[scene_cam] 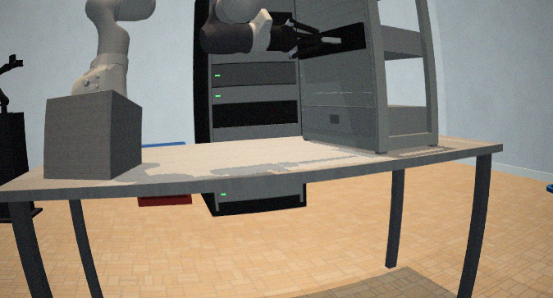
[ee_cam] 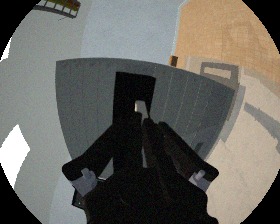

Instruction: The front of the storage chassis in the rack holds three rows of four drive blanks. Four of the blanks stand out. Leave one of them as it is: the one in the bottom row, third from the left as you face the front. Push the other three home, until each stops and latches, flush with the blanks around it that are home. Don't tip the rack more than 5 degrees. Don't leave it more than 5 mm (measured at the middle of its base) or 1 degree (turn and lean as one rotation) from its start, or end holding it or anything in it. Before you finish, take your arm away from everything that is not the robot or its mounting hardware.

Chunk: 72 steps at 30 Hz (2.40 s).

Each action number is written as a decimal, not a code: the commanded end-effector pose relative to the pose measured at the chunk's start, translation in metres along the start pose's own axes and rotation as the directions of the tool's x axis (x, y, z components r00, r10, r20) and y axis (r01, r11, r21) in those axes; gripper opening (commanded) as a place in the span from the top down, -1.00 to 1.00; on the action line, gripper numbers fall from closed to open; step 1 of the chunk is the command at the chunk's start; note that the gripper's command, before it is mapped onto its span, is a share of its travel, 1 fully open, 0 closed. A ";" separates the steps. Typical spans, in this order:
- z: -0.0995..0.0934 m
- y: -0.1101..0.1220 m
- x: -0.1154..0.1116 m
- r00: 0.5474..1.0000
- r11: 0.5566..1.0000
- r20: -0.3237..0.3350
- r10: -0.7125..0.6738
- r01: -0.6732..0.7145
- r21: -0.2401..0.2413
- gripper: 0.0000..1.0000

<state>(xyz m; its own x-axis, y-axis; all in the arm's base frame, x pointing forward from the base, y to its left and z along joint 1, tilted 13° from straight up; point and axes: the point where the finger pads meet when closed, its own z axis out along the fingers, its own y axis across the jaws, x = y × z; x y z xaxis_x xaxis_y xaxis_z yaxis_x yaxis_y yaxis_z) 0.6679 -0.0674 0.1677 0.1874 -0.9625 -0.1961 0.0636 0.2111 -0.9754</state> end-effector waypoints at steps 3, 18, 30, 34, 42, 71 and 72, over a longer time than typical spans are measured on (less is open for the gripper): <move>0.004 0.005 0.002 1.000 1.000 -0.006 0.006 -0.006 -0.013 1.00; 0.004 0.005 0.002 1.000 1.000 -0.006 0.006 -0.006 -0.013 1.00; 0.004 0.005 0.002 1.000 1.000 -0.006 0.006 -0.006 -0.013 1.00; 0.004 0.005 0.002 1.000 1.000 -0.006 0.006 -0.006 -0.013 1.00; 0.006 0.011 0.006 1.000 1.000 -0.006 0.006 -0.006 -0.013 1.00; 0.006 0.012 0.006 1.000 1.000 -0.006 0.006 -0.006 -0.013 1.00; 0.006 0.012 0.006 1.000 1.000 -0.006 0.006 -0.006 -0.013 1.00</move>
<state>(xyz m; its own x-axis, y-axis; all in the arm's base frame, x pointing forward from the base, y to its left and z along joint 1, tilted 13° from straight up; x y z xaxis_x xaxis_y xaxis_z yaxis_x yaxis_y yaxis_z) 0.6752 -0.0702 0.1560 0.1792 -0.9620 -0.2060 0.0500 0.2181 -0.9747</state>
